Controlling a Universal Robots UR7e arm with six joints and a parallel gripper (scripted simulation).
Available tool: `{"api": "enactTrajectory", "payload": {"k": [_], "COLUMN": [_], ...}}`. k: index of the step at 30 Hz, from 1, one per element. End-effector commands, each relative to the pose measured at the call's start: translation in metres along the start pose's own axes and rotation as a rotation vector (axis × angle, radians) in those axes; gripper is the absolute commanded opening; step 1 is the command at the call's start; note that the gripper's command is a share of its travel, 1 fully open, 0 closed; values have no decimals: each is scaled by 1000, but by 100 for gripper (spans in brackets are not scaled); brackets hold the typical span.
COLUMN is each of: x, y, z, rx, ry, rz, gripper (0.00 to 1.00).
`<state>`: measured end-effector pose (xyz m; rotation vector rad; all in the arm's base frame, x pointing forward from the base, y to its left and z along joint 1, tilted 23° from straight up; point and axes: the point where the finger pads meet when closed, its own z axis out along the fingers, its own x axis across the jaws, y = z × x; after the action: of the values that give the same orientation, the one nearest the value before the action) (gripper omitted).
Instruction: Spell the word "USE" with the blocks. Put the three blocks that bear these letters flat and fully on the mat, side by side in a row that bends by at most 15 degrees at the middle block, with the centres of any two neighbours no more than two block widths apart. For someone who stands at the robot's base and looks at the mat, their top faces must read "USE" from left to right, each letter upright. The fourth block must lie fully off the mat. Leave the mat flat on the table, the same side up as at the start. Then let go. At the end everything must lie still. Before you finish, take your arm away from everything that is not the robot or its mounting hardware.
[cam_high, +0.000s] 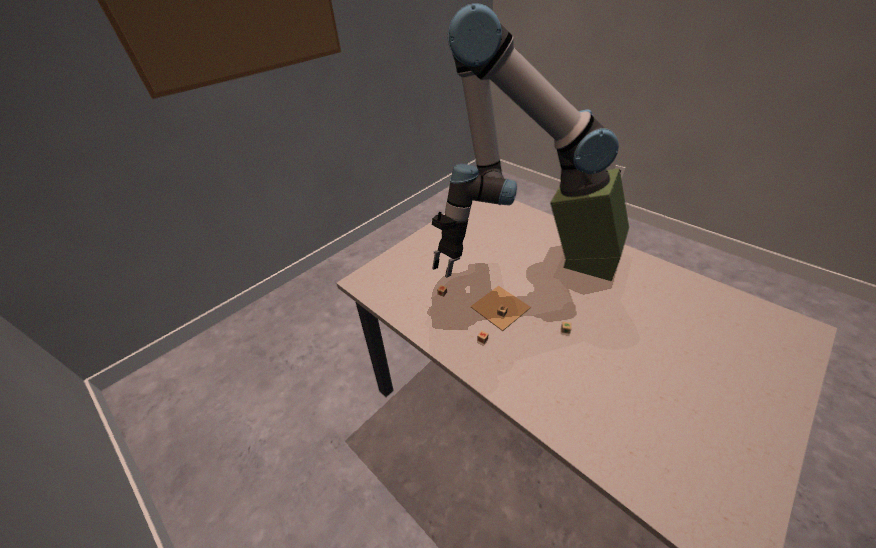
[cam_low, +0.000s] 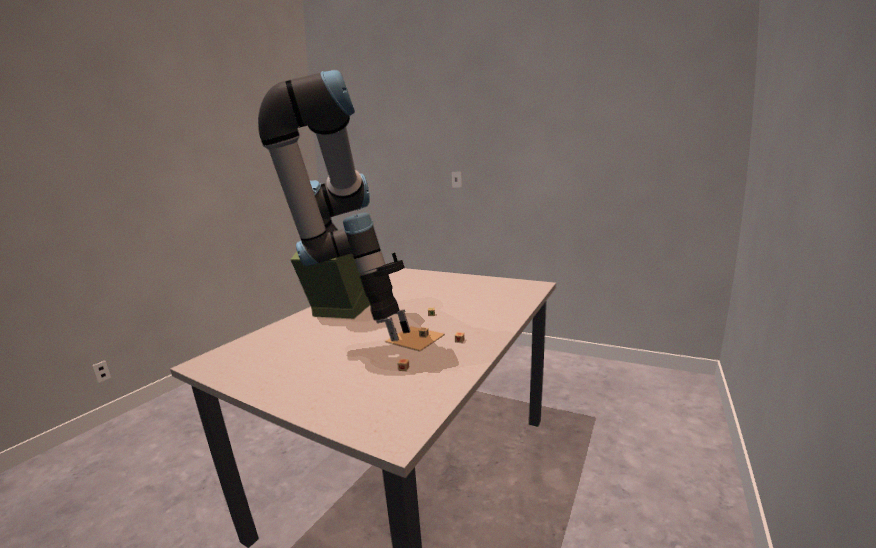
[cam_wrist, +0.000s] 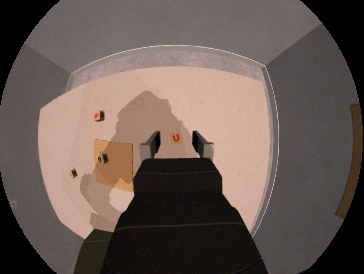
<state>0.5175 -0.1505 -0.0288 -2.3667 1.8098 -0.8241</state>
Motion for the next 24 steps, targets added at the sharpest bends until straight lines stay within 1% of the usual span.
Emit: {"api": "enactTrajectory", "payload": {"k": [1, 12, 15, 18, 21, 23, 24], "x": [0, 0, -3, -14, -36, -36, -45], "y": [0, 0, -1, -1, -2, -2, -1], "z": [0, 0, -1, -1, -4, -4, -5], "rx": [1, 1, -3, -16, -42, -42, -53], "ry": [1, 1, -2, -11, -26, -26, -32], "rz": [0, 0, -1, -5, -14, -14, -19], "gripper": [100, 100, 100, 100, 100, 100, 100]}}
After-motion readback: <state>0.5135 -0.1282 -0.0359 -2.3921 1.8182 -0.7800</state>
